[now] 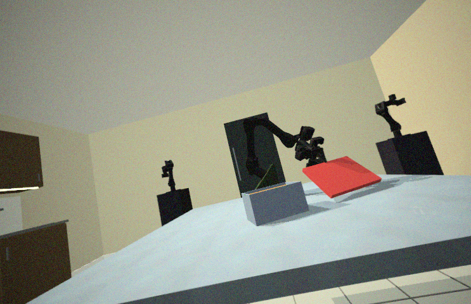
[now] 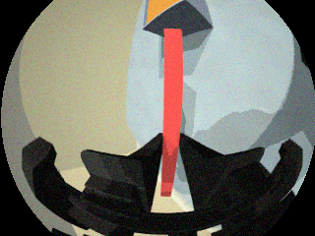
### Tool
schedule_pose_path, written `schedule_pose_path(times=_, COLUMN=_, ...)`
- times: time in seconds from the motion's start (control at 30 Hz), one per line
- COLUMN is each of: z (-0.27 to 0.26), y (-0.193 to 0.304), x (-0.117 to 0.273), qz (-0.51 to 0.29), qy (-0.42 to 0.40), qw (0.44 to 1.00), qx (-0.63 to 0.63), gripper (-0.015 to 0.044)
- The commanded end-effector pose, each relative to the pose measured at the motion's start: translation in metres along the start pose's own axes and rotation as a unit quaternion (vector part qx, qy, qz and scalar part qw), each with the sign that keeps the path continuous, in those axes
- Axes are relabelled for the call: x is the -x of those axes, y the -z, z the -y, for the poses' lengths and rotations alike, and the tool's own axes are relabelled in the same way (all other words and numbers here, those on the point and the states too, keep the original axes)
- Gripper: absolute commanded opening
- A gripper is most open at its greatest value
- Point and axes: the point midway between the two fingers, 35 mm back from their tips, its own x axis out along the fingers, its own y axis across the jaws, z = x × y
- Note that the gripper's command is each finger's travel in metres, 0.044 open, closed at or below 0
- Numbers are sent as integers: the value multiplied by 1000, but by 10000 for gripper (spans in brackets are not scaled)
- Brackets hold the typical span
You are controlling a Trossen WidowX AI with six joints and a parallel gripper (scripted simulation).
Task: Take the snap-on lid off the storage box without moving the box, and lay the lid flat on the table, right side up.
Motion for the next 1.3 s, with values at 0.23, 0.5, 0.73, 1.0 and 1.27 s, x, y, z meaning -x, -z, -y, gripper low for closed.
schedule_pose_path(times=0.23, z=5, y=1, x=-5, qz=-2, qy=-3, qw=1000, qx=1, gripper=0)
schedule_pose_path(times=0.5, z=10, y=1, x=-9, qz=-2, qy=-3, qw=1000, qx=1, gripper=0)
schedule_pose_path(times=0.73, z=14, y=1, x=-13, qz=-2, qy=-3, qw=1000, qx=1, gripper=0)
schedule_pose_path(times=1.0, z=19, y=1, x=-17, qz=-2, qy=-3, qw=1000, qx=1, gripper=0)
schedule_pose_path(times=1.27, z=24, y=1, x=-21, qz=-2, qy=-3, qw=1000, qx=1, gripper=0)
